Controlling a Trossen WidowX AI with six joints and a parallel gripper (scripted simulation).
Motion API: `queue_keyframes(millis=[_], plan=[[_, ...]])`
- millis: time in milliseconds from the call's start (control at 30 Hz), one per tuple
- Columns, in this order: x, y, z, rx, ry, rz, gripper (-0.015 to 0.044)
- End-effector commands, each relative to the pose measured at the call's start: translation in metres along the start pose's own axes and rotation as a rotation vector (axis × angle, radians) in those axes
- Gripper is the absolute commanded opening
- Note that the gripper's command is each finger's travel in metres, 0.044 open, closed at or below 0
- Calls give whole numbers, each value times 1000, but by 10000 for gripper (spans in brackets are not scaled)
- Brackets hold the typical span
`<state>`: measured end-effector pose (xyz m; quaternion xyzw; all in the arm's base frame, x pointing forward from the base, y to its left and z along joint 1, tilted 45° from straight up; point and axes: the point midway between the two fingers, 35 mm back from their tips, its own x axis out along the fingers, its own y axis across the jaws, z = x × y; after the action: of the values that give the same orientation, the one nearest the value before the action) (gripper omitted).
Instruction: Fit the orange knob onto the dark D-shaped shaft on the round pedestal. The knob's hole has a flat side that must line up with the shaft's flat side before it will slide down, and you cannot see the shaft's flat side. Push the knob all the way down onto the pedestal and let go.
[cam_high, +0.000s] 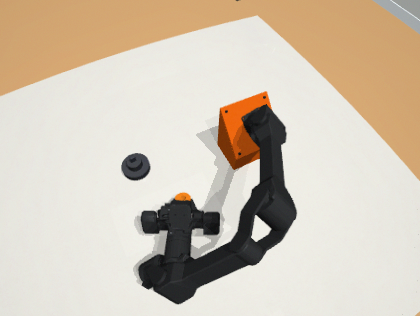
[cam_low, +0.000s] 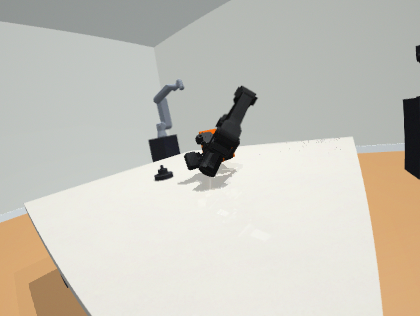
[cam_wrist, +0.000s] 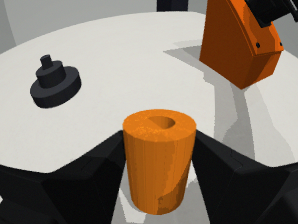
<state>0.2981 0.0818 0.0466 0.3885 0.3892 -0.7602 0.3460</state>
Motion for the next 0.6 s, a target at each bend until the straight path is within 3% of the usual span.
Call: queue_keyframes(millis=[0,367,467,567], plan=[[-2,0,0,5,11,3,181],[-9,0,-2,5,20,4,181],[-6,0,-2,1,19,5,260],[-6,0,-2,1,19,5,260]])
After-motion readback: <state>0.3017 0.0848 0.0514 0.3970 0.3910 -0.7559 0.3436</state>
